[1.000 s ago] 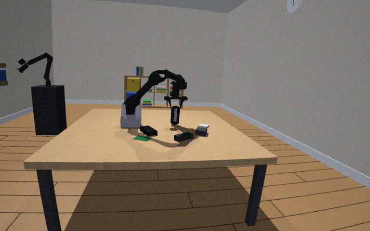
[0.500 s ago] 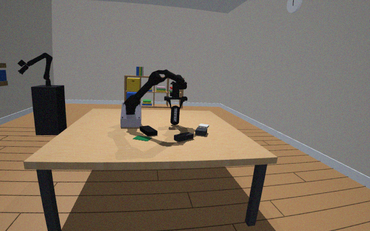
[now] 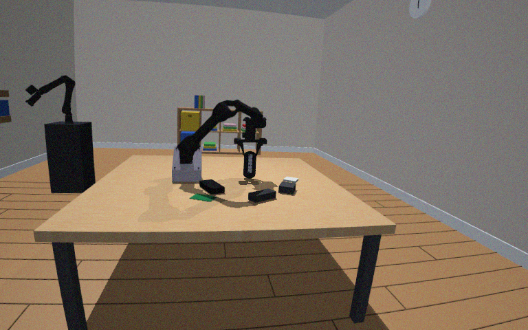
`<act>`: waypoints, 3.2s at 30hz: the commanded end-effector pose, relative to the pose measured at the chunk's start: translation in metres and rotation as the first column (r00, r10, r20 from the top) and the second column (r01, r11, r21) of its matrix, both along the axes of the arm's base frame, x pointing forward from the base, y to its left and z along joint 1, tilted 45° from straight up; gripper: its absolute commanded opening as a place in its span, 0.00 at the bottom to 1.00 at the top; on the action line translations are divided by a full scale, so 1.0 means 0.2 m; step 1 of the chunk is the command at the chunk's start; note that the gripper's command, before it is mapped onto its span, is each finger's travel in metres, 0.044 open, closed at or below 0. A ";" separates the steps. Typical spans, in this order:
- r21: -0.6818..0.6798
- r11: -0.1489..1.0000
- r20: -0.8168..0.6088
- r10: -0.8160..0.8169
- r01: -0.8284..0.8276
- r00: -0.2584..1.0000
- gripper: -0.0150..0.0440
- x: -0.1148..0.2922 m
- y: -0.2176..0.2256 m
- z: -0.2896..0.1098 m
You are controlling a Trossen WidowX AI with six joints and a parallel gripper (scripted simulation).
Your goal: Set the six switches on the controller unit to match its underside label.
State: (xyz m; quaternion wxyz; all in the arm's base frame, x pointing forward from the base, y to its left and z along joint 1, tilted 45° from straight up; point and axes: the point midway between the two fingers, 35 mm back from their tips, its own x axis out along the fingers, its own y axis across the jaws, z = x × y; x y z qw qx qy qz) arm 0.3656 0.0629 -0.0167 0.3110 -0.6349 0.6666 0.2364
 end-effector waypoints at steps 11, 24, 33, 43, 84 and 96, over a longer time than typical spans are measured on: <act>-0.006 1.000 -0.023 -0.017 0.017 1.000 0.83 -0.01 -0.01 -0.09; -0.006 1.000 -0.023 -0.017 0.017 1.000 0.83 0.00 0.00 -0.14; -0.005 1.000 -0.023 -0.017 0.017 1.000 0.83 0.00 0.01 -0.17; -0.005 1.000 -0.023 -0.017 0.017 1.000 0.83 0.00 0.01 -0.21; -0.005 1.000 -0.022 -0.017 0.017 1.000 0.83 0.01 0.01 -0.38; -0.005 1.000 -0.022 -0.017 0.017 1.000 0.83 0.01 0.00 -0.42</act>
